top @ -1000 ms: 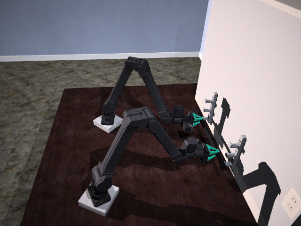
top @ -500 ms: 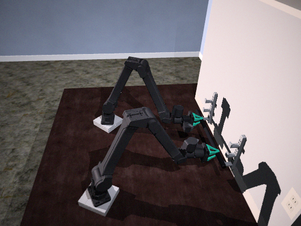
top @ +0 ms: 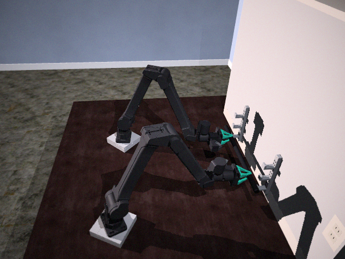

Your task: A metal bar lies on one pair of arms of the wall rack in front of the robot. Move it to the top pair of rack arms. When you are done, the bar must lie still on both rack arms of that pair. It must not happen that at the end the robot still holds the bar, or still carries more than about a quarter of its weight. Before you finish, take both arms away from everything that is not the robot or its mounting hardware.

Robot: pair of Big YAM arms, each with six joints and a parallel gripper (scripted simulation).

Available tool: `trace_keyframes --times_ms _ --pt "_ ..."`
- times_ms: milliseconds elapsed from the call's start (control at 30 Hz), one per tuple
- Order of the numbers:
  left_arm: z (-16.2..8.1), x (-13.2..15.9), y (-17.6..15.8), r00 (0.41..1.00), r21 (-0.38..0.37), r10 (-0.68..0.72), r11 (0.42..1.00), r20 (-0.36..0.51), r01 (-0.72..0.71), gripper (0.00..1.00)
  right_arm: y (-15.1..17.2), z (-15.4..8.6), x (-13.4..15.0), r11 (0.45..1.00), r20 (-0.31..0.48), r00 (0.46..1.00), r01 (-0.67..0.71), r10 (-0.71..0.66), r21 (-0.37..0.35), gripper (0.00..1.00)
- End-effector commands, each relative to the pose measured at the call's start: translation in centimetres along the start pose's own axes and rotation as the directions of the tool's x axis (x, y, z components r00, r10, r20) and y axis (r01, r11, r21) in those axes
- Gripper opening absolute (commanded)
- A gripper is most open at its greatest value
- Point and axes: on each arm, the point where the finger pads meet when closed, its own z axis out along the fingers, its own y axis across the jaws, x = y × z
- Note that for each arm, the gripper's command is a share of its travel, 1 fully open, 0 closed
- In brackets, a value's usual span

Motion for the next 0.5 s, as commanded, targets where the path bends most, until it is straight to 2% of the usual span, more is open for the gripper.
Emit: trace_keyframes --times_ms 0,467 --pt "0.19 0.40 5.34 1.000 -0.099 -0.011 0.995 -0.013 0.010 0.00 -4.14 0.62 0.44 0.995 -0.015 1.000 -0.021 0.022 0.096 0.00" --pt "0.19 0.40 5.31 1.000 -0.099 -0.011 0.995 -0.013 0.010 0.00 -3.66 0.82 0.43 0.995 -0.015 1.000 -0.021 0.022 0.096 0.00"
